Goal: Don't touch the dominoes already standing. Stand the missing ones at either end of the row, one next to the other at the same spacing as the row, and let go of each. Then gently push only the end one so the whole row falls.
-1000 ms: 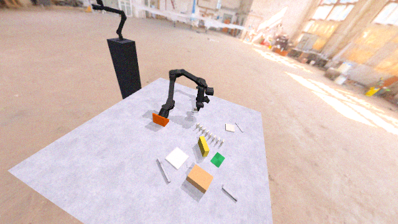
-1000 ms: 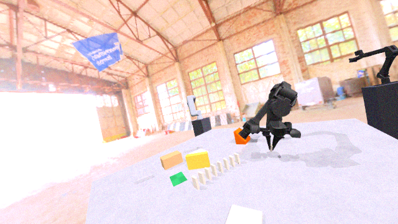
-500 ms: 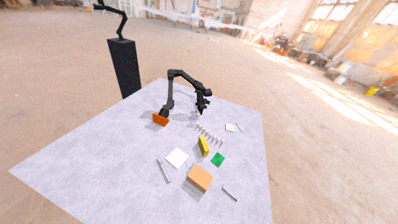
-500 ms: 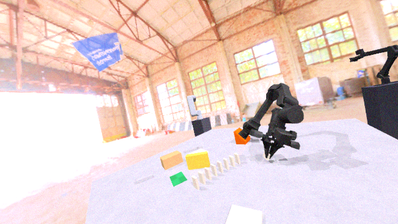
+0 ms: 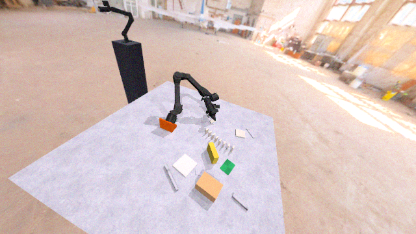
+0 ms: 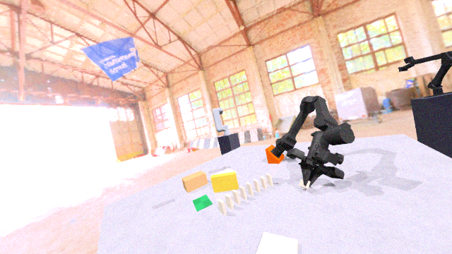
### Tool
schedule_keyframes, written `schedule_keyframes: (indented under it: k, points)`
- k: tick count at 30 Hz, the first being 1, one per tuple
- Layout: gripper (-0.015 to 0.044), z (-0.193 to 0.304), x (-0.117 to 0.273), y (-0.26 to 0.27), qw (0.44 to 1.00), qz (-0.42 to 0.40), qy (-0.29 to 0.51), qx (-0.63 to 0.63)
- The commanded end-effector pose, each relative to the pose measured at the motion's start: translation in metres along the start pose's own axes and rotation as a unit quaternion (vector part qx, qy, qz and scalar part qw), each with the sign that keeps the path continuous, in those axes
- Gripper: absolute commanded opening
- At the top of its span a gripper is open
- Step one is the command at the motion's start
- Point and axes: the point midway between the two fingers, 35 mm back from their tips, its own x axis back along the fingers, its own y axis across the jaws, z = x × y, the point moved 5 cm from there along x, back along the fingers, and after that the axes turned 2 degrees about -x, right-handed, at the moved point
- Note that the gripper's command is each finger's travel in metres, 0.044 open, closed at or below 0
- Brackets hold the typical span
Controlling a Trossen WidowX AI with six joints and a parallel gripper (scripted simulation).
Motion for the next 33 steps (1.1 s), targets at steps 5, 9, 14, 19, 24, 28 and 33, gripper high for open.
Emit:
schedule_keyframes:
  k: [5,9,14,19,24,28,33]
  points:
    - [0.0022,-0.007,-0.002,0.008,0.996,0.036,-0.087,-0.008]
    - [0.0022,-0.010,-0.001,0.012,0.990,0.049,-0.129,-0.016]
    - [0.0022,-0.013,0.003,0.017,0.981,0.061,-0.181,-0.033]
    - [0.0022,-0.014,0.008,0.023,0.969,0.071,-0.229,-0.052]
    - [0.0022,-0.009,0.011,0.026,0.957,0.081,-0.267,-0.071]
    - [0.0022,-0.004,0.016,0.031,0.948,0.081,-0.296,-0.088]
    - [0.0022,0.004,0.024,0.040,0.934,0.073,-0.330,-0.112]
